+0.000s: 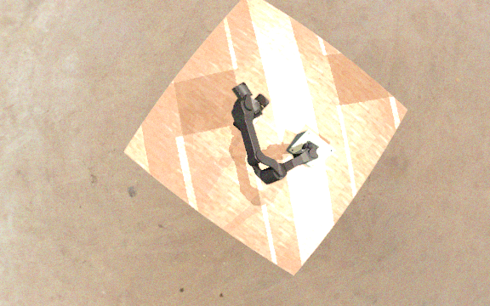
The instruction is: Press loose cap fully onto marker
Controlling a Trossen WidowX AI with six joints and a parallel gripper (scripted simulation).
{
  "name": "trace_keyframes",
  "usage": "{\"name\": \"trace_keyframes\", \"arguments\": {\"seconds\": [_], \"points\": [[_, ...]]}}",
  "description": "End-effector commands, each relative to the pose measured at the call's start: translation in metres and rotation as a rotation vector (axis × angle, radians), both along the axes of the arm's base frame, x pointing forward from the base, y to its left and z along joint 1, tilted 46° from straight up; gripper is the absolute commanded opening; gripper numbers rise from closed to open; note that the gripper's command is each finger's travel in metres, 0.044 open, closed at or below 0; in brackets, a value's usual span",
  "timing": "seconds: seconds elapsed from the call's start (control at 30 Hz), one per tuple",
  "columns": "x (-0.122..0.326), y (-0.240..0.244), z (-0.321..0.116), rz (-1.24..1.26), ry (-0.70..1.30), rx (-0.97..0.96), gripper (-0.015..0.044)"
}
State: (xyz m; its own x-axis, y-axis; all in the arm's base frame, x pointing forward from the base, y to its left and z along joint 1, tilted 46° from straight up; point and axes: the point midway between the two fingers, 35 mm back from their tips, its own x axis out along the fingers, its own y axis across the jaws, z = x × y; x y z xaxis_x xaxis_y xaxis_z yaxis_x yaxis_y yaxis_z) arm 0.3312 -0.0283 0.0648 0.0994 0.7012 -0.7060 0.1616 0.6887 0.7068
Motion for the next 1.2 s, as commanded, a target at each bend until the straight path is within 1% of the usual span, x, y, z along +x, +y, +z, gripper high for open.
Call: {"name": "trace_keyframes", "arguments": {"seconds": [0.0, 0.17, 0.53, 1.17], "points": [[-0.001, 0.002, -0.004, 0.064, -0.054, -0.003, 0.0125], [-0.001, 0.002, -0.004, 0.064, -0.054, -0.003, 0.0], [0.0, 0.004, -0.005, 0.064, -0.054, -0.003, 0.0], [0.002, 0.023, -0.024, 0.064, -0.054, -0.002, 0.0]]}}
